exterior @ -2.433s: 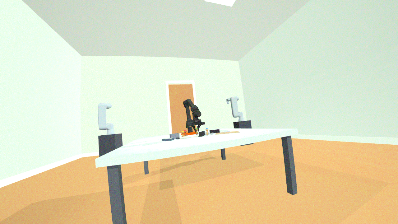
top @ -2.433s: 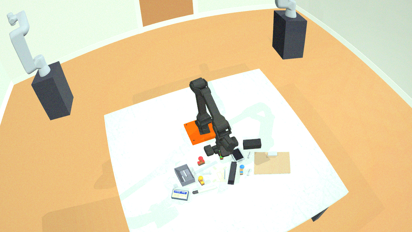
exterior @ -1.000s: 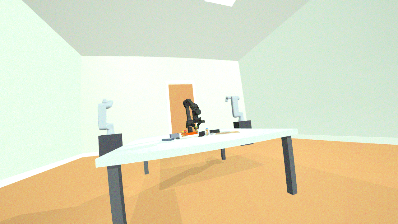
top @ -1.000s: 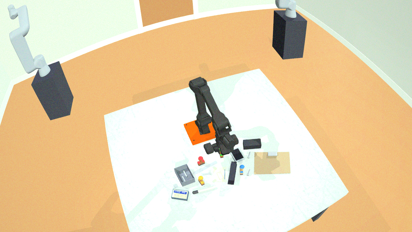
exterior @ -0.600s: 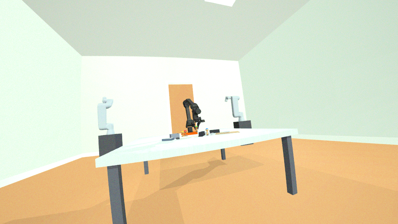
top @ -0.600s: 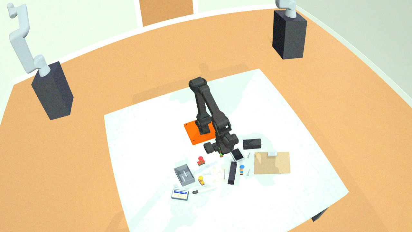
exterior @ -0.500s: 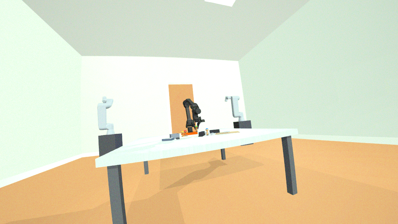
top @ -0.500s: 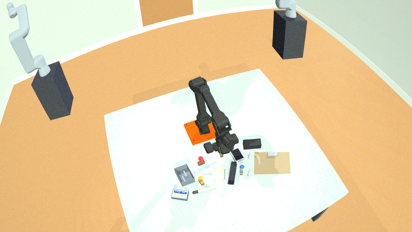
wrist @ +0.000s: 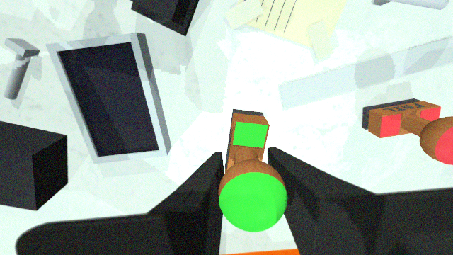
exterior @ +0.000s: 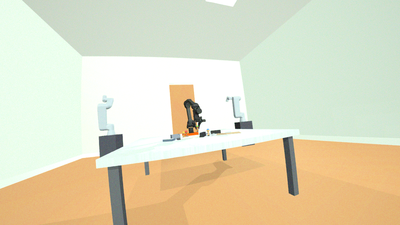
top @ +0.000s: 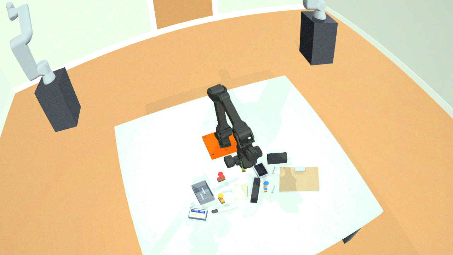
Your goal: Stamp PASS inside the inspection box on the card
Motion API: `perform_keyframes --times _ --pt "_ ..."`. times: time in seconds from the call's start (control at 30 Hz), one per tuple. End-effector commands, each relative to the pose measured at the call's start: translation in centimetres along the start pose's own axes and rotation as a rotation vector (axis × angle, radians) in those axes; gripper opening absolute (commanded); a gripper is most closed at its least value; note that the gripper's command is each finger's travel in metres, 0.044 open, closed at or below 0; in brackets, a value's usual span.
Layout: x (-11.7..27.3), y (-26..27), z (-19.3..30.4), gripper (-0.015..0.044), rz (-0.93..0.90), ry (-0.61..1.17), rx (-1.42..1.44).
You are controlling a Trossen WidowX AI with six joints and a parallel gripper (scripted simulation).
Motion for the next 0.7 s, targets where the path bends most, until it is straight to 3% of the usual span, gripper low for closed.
perform_keyframes --times 0.0,0.67 --pt "0.25 0.01 0.04 0.0 -0.003 0.002 0.0" --pt "1.22 -0.02 0.11 0.0 -0.005 0.002 0.0"
Point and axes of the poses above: the point midway between the two fingers, 35 mm back from their tips, its own x axis back along the fingers, its own y axis across the jaws, z = x × y, the point moved 10 cm from there along x, back along the fingers, and after that the axes turned 4 degrees about -x, right-handed, at the moved point
